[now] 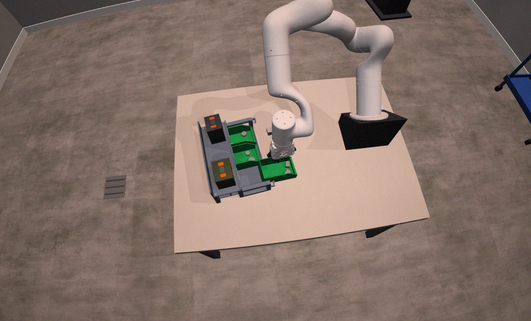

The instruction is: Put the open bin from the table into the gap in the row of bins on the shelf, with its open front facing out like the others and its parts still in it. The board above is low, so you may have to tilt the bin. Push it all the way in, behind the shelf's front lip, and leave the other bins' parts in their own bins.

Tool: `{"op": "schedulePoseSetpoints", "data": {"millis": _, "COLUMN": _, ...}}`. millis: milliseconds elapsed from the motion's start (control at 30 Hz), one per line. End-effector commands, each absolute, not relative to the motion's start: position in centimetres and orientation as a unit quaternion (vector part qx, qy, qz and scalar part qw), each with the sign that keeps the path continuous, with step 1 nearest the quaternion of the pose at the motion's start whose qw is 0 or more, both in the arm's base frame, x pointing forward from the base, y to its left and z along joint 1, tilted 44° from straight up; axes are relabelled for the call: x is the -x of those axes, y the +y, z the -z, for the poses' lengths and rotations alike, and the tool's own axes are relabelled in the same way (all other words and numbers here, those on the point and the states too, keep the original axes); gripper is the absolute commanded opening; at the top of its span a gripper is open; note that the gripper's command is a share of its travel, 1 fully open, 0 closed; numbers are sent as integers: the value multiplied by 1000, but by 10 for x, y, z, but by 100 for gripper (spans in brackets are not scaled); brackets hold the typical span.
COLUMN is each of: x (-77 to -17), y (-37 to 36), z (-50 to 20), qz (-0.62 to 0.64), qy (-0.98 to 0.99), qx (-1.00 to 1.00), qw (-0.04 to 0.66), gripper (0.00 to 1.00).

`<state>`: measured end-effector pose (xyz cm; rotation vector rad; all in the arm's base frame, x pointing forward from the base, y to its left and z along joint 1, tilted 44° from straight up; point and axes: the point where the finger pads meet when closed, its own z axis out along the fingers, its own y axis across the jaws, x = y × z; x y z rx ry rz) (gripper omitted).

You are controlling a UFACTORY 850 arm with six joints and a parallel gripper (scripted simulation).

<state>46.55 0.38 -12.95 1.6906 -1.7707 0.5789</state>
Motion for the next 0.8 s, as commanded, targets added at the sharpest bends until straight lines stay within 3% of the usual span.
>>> {"op": "schedulePoseSetpoints", "data": {"millis": 0, "x": -466, "y": 4, "z": 129, "qz": -219, "qy": -670, "qx": -640, "qw": 307, "gripper": 34}}
{"op": "schedulePoseSetpoints", "data": {"millis": 233, "x": -412, "y": -4, "z": 129, "qz": -219, "qy": -670, "qx": -640, "qw": 307, "gripper": 34}}
{"op": "schedulePoseSetpoints", "data": {"millis": 767, "x": -390, "y": -7, "z": 129, "qz": -219, "qy": -670, "qx": -640, "qw": 307, "gripper": 34}}
